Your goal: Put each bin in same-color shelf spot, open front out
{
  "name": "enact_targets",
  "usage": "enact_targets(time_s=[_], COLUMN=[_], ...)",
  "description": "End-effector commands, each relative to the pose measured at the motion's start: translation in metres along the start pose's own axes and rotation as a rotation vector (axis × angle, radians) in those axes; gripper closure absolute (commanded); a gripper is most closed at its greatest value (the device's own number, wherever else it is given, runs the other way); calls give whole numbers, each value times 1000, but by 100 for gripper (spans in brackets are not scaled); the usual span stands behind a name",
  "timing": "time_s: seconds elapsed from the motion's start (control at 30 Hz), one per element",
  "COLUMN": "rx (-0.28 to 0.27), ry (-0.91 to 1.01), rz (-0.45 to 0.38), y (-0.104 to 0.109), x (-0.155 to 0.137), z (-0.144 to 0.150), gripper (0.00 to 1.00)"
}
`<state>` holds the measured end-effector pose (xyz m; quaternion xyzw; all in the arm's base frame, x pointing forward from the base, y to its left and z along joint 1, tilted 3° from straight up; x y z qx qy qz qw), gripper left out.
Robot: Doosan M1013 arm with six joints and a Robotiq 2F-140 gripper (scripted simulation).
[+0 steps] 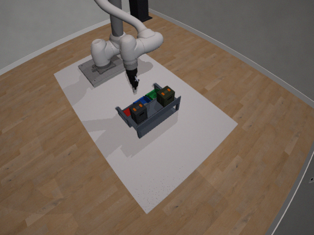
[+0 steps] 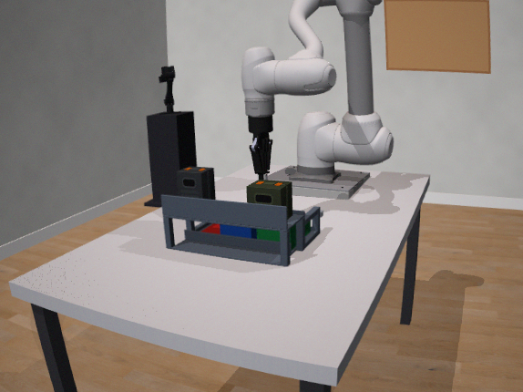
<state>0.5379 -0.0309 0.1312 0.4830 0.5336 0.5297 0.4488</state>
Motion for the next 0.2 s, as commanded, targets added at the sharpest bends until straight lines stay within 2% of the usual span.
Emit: enact_targets(time_s=[0.0,0.17], rx=[0,0], ry=[0,0], rz=[0,0], y=[0,0], x=[0,0], z=[0,0], gripper=[90,90])
Point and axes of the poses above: the point where the finger pads meet when closed, its own y axis back along the fingers, its own z axis across the jaws, x = y × z, the point moved 5 cm from there along y, back along the fingers, and after that the axes turned 11 degrees about y, right-handed, at the moved point
